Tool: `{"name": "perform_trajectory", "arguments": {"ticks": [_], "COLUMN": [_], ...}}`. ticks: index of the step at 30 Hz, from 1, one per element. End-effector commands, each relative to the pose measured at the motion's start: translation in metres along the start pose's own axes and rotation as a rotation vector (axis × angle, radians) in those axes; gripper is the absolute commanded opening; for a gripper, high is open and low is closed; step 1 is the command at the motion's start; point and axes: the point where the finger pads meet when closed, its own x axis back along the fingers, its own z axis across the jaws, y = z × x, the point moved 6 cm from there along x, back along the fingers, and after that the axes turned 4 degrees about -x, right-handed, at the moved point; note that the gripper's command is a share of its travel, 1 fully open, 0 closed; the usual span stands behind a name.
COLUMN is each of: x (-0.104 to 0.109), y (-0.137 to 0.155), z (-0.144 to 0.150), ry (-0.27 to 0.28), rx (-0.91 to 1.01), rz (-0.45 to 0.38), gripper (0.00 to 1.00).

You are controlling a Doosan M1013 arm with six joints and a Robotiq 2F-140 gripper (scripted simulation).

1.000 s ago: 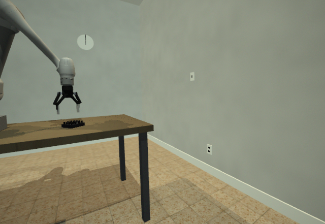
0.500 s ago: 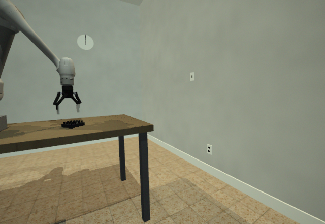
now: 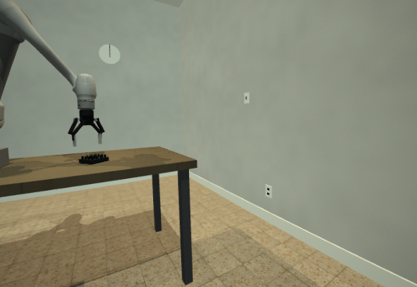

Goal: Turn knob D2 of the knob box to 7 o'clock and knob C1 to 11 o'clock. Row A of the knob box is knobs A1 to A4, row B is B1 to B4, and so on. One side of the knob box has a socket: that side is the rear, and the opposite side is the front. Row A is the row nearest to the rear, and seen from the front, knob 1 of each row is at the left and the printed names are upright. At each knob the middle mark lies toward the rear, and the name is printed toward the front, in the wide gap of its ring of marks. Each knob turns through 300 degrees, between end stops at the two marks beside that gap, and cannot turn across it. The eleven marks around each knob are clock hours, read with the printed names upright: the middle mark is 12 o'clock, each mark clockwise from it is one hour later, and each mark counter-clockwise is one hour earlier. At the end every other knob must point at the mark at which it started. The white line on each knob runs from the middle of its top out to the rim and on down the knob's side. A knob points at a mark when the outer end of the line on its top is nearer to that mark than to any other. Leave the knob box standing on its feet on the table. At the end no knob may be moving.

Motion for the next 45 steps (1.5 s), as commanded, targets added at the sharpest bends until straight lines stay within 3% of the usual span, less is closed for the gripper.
{"name": "perform_trajectory", "arguments": {"ticks": [1,26,30,45], "x": [0.002,0.002,0.003,0.013], "y": [0.002,0.002,-0.002,-0.039], "z": [-0.001,-0.001,0.001,0.019], "ry": [-0.006,-0.006,-0.006,-0.006], "rx": [-0.003,-0.013,-0.075,-0.655], "rz": [0.000,0.000,0.000,-0.002], "gripper": [1.00,1.00,1.00,1.00]}}
